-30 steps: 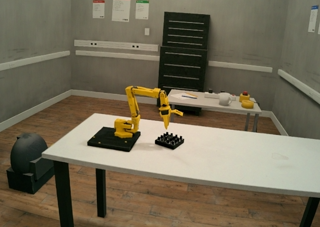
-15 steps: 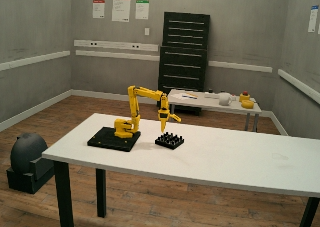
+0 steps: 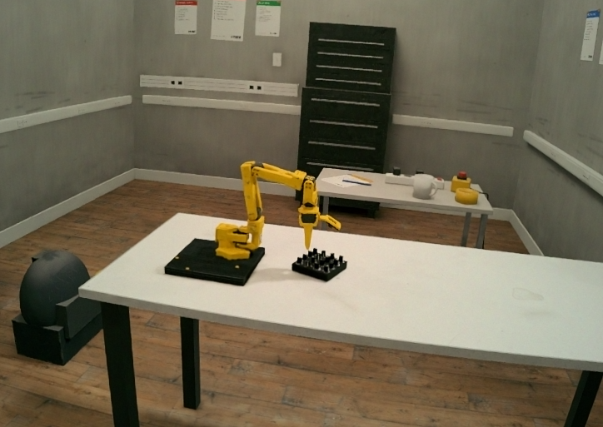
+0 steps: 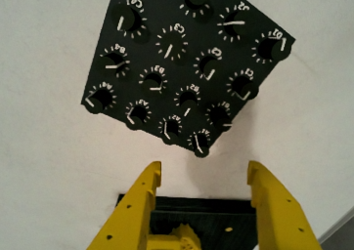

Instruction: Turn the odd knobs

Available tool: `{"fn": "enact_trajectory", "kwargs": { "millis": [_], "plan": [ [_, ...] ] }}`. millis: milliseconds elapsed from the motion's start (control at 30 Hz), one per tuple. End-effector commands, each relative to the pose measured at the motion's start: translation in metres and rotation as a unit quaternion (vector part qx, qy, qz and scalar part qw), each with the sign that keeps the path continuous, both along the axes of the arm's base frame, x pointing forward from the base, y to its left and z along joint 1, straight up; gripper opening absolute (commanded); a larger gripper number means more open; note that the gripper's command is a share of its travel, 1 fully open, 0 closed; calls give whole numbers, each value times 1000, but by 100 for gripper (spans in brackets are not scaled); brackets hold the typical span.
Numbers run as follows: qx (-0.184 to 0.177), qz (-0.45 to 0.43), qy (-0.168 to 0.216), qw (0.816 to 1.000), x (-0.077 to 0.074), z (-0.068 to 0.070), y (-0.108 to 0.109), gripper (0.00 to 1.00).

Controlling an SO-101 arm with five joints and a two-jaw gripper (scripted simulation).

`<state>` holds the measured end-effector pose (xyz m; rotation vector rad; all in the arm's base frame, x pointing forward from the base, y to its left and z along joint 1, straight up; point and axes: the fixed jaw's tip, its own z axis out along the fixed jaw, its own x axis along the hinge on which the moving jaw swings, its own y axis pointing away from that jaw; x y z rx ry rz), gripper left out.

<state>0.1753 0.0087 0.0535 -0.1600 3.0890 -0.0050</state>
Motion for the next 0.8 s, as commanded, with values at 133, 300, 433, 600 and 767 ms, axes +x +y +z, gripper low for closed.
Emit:
{"fn": "enact_trajectory", "kwargs": {
  "millis": [133, 300, 433, 600, 767],
  "plan": [
    [0, 23, 23, 999, -7, -5, -4, 16],
    [-1, 33, 23, 999, -7, -5, -5, 11],
    [-1, 36, 23, 999, -7, -5, -5, 10],
    [-1, 36, 23, 999, -7, -5, -5, 10],
    [-1, 36, 23, 999, -5, -5, -5, 10]
  ]
}}
